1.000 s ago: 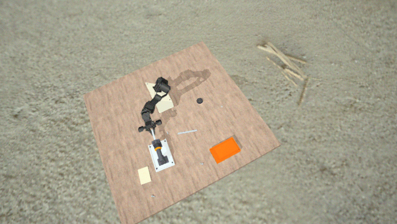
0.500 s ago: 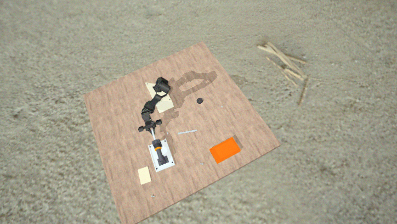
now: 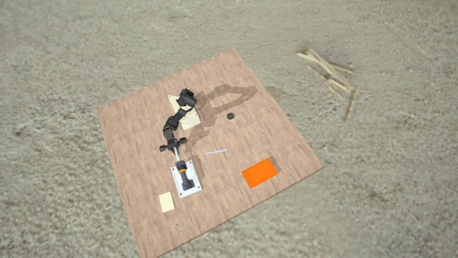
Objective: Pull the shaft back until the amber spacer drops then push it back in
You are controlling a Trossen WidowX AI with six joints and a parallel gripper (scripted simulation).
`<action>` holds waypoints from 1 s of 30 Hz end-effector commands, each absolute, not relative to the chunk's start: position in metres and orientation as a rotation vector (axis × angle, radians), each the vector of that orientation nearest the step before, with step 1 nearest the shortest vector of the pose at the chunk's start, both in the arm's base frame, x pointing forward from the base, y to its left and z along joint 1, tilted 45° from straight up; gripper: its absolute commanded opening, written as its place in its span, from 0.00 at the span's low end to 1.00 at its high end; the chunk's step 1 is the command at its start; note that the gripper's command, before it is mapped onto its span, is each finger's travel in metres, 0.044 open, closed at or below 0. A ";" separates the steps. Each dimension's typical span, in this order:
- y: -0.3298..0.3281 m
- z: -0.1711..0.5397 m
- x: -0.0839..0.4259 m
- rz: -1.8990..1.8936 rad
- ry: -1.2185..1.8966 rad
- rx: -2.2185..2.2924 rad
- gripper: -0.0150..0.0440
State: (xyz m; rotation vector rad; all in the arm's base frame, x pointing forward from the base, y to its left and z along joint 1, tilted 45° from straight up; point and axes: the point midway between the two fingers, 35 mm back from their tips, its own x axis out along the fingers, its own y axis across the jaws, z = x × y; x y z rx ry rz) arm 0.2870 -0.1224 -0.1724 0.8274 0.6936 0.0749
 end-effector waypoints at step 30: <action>-0.120 -0.172 0.283 0.081 0.694 0.827 0.25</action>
